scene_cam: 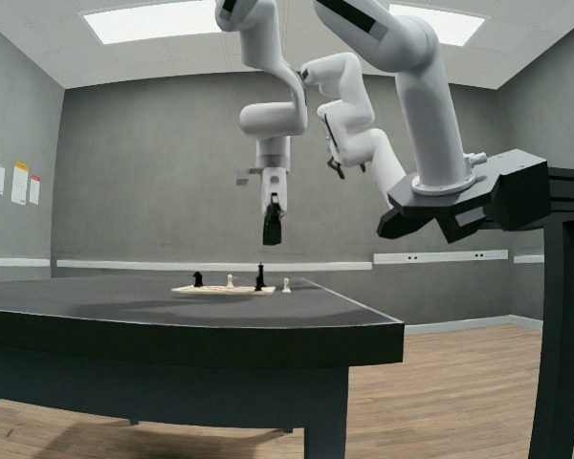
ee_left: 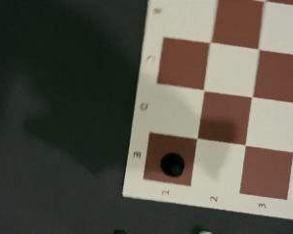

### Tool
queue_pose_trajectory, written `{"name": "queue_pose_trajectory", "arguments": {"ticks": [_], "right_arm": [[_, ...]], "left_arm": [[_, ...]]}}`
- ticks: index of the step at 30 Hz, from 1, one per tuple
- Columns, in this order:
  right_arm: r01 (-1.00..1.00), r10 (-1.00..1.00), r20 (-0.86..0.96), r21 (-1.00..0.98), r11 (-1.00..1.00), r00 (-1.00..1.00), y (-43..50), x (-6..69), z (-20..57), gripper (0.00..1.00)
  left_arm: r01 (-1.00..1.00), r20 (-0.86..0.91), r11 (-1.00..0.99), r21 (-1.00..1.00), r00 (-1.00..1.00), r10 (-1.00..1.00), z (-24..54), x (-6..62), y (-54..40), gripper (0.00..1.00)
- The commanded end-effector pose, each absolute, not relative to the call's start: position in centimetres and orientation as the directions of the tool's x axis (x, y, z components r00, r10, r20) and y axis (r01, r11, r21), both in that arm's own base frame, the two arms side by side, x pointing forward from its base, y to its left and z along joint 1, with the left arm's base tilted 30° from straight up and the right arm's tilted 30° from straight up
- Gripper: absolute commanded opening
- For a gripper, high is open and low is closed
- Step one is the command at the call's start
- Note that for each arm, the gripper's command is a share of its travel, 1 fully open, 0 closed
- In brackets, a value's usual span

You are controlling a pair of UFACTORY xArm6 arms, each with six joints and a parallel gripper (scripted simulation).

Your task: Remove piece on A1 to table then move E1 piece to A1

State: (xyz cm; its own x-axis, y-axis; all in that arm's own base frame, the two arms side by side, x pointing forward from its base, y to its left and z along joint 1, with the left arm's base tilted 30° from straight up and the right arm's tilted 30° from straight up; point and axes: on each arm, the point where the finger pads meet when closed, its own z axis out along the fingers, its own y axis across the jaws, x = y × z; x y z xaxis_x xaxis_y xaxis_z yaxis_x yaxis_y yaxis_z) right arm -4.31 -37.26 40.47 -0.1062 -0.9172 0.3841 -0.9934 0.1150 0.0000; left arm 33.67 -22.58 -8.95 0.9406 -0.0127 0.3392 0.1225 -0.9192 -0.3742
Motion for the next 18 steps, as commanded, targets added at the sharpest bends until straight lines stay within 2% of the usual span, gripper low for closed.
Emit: {"name": "queue_pose_trajectory", "arguments": {"ticks": [1, 10, 18], "right_arm": [[-0.993, -0.916, 0.388, 0.000, 0.115, -0.106, -37.3, -4.3, 40.6, 1.00], [-0.993, -0.916, 0.388, 0.000, 0.115, -0.106, -37.3, -4.3, 40.6, 1.00], [-0.993, -0.916, 0.388, 0.000, 0.115, -0.106, -37.3, -4.3, 40.6, 1.00]], "left_arm": [[-0.034, 0.258, -0.904, -0.427, 0.953, -0.157, -8.5, 34.4, -22.4, 1.00], [-0.304, 0.125, -0.821, -0.483, 0.904, -0.408, -7.8, 35.6, -21.8, 1.00], [-0.449, 0.044, -0.742, -0.498, 0.842, -0.538, -7.4, 36.2, -21.4, 1.00]]}}
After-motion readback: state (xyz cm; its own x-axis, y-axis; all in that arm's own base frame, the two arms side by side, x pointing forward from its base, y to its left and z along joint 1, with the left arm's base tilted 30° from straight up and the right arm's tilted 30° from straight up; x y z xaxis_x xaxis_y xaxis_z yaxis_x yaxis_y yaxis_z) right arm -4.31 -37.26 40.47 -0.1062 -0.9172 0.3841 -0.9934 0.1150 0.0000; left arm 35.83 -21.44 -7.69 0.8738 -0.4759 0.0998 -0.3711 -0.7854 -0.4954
